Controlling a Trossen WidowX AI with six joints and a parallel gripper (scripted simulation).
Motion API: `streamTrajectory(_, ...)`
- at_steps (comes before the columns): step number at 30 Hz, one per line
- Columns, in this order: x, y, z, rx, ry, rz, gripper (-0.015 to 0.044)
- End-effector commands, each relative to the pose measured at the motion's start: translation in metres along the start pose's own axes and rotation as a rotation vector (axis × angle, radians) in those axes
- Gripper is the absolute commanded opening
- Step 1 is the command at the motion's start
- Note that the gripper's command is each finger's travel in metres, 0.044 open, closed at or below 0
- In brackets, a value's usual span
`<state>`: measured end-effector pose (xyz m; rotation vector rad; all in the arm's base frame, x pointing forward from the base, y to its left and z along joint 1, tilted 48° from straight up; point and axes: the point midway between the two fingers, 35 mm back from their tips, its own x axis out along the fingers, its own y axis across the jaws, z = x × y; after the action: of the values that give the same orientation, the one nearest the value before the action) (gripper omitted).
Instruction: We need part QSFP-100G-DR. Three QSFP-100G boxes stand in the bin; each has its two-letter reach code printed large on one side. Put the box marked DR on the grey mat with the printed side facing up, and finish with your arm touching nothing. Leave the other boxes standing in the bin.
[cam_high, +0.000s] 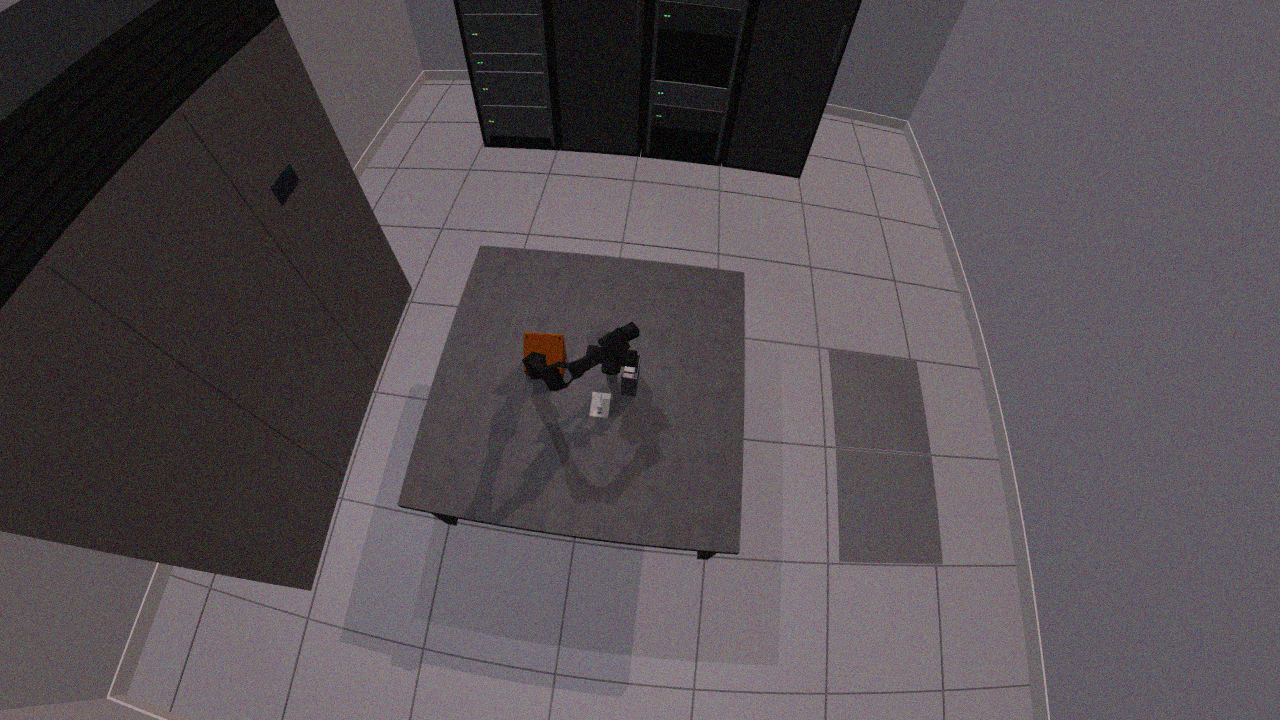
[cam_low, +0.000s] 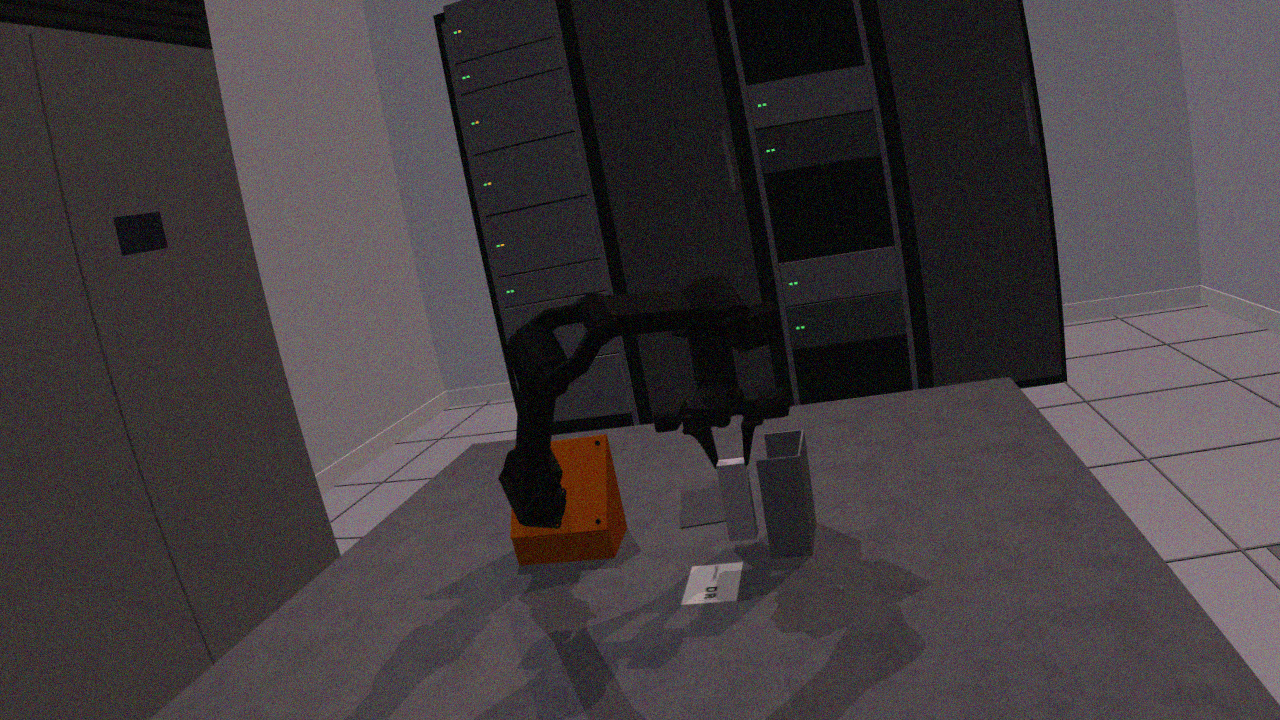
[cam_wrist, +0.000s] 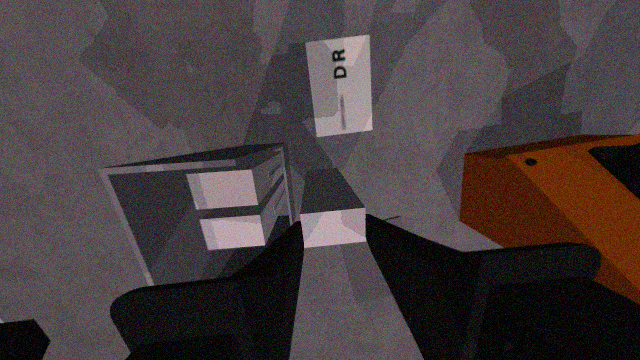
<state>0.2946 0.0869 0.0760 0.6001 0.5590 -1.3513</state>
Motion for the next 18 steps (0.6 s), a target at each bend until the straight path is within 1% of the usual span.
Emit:
streamTrajectory(1,0.000,-0.006,-0.012,-0.018,0.003,-0.006,0.0156)
streamTrajectory(18,-0.003,-0.027,-0.051,-0.085,0.012,-0.006,0.0156)
